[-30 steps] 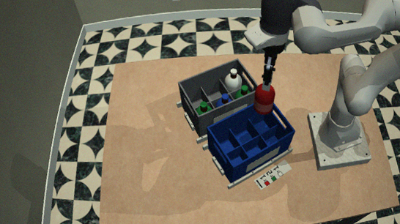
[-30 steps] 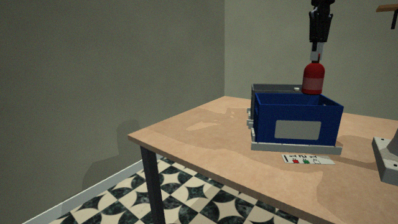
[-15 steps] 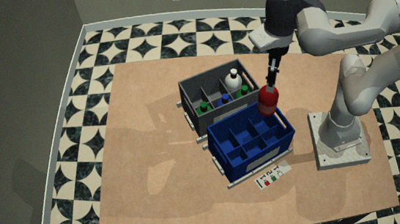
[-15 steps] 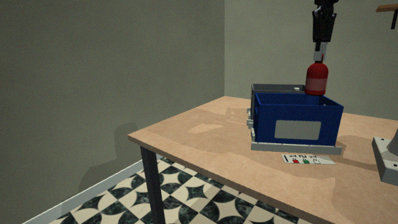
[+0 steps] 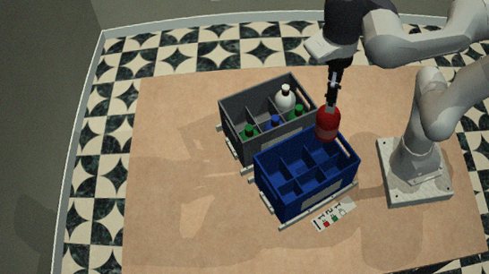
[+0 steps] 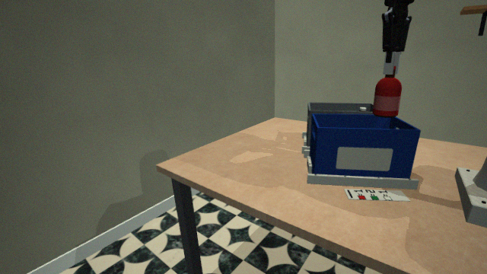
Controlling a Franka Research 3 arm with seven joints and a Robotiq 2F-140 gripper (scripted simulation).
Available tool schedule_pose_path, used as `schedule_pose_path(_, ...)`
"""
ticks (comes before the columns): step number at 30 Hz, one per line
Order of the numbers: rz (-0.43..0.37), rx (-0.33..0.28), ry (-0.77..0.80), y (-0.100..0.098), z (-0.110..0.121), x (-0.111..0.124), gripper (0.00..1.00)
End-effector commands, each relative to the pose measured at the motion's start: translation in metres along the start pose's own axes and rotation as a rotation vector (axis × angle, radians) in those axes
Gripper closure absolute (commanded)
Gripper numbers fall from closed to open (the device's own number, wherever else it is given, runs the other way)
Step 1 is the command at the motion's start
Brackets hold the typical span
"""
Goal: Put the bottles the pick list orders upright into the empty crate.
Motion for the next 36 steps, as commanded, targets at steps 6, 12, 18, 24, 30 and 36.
schedule_pose_path(6,0.009,-0.006,0.003,-0.0039,-0.0025,-0.0027,1.0)
schedule_pose_path(12,0.009,-0.006,0.003,-0.0039,-0.0028,-0.0032,1.0)
schedule_pose_path(18,0.009,-0.006,0.003,-0.0039,-0.0031,-0.0039,1.0)
schedule_pose_path(24,0.009,-0.006,0.003,-0.0039,-0.0032,-0.0044,1.0)
schedule_pose_path(30,0.009,-0.006,0.003,-0.0039,-0.0033,-0.0047,1.0)
schedule_pose_path(36,0.009,-0.006,0.003,-0.0039,-0.0033,-0.005,1.0)
Point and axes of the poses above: the point where the finger pads meet when closed, its own y axis out along the fingers, its own z axis across the jaws, x = y × z, the point moved 9 cm from there along -y, back along the fingers, and after that the axes turned 15 degrees about y, right-handed, at the moved point
